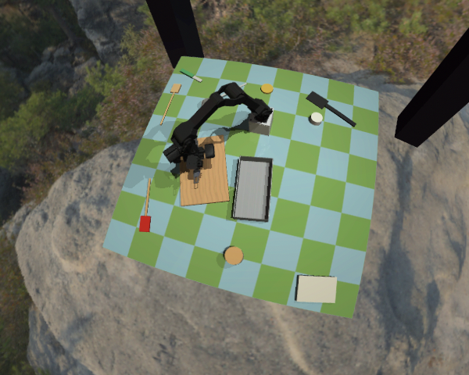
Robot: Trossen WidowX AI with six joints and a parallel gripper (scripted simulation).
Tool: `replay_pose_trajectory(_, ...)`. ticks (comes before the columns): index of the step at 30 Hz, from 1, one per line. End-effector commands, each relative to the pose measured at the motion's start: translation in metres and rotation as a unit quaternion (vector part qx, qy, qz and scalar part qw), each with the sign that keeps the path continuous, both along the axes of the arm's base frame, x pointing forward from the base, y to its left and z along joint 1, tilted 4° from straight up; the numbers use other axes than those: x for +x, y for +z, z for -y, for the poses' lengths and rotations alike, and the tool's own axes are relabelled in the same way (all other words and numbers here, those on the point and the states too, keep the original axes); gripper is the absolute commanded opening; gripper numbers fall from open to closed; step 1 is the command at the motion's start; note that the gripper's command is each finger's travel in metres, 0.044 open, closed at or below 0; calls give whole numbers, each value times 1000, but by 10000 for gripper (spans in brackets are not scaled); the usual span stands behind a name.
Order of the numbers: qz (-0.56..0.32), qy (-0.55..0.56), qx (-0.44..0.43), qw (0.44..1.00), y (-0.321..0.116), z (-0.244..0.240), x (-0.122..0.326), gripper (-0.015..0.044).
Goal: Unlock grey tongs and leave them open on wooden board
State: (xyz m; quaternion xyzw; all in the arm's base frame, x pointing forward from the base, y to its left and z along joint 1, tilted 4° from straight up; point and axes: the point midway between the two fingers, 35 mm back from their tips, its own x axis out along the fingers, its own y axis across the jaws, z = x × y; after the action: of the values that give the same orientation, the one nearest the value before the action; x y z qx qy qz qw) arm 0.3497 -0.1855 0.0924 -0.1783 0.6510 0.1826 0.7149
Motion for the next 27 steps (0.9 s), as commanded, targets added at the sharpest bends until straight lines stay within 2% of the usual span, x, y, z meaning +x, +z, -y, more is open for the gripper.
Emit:
replay_pose_trajectory(1,3,-2,-3,1000,-4,1,2,-150)
replay_pose_trajectory(27,3,-2,-3,1000,-47,1,7,-150)
